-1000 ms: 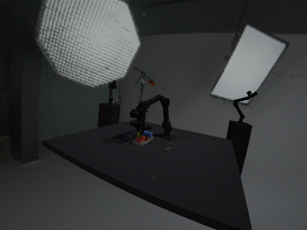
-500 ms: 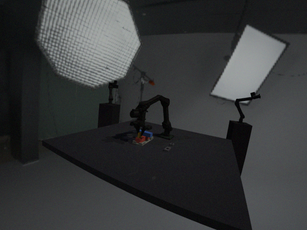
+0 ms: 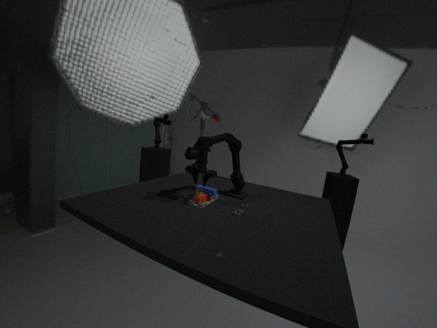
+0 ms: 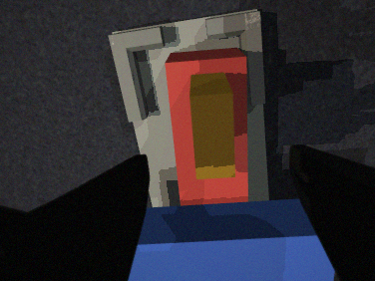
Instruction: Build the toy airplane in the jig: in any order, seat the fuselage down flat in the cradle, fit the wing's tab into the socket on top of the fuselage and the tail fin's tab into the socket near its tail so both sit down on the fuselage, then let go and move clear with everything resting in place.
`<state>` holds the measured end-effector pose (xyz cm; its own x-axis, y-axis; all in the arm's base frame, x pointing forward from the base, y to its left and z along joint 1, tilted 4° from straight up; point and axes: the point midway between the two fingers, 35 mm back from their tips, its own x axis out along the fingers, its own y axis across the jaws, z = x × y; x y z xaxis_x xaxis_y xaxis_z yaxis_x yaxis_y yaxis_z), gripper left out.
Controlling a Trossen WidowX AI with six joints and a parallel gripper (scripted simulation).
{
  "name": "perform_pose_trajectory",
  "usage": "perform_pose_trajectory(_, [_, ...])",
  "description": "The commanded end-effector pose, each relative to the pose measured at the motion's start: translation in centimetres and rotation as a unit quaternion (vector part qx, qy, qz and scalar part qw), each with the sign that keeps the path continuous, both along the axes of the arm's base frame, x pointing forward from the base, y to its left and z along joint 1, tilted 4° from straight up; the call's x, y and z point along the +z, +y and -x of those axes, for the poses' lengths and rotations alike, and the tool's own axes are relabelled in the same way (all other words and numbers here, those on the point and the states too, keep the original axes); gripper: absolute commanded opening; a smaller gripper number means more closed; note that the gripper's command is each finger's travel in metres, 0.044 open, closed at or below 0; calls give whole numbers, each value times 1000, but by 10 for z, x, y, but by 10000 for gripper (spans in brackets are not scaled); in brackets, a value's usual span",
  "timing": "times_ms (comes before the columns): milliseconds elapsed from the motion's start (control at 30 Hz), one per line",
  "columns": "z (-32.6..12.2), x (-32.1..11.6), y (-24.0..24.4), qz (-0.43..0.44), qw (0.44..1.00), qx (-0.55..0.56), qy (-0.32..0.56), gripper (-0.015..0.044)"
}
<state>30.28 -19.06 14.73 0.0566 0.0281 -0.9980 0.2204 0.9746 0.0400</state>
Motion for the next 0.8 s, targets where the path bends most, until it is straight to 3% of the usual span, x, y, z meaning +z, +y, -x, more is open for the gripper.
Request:
perform_pose_trajectory(0, [4, 39, 0, 3, 1000, 1, -8, 260])
perform_pose_trajectory(767, [3, 41, -3, 3, 1000, 1, -8, 260])
